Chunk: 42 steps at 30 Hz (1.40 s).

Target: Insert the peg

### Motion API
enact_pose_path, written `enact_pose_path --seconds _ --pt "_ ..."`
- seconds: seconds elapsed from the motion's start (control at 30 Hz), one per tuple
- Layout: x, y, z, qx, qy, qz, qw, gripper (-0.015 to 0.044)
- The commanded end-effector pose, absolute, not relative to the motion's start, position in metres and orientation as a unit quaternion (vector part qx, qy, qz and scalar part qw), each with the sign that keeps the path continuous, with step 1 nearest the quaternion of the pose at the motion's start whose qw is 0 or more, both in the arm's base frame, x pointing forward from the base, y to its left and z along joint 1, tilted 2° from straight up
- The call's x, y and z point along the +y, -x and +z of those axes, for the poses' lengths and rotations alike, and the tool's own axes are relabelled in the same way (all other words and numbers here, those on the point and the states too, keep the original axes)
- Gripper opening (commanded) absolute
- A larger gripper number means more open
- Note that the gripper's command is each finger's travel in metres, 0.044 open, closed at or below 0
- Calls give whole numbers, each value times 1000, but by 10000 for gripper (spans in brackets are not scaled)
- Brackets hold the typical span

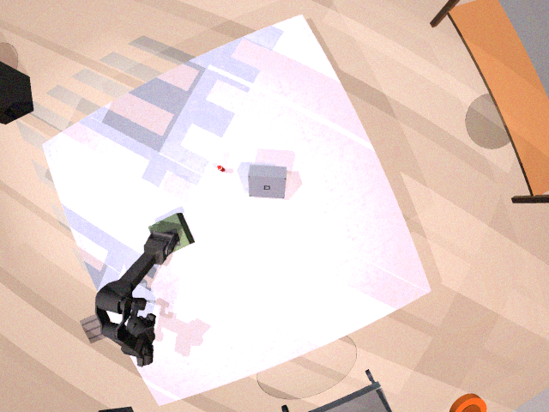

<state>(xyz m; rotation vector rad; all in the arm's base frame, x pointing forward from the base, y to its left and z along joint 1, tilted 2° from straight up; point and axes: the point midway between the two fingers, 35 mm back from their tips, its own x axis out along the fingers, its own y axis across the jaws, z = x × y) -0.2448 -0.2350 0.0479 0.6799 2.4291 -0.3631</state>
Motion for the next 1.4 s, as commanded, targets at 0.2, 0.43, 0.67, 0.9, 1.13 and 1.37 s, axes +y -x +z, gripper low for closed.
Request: enact_pose_path --seconds 0.2,0.43,0.67,0.9,1.13,1.37 --pt "-257 212 47 915 -209 -138 316 440" --pt "-275 186 47 921 -164 -115 335 440" --pt "-289 159 49 924 -119 -91 352 440" --pt "-303 130 49 924 -73 -66 370 440" --pt "-314 100 50 922 -25 -38 385 440" --pt "-322 70 52 917 22 -8 399 440"
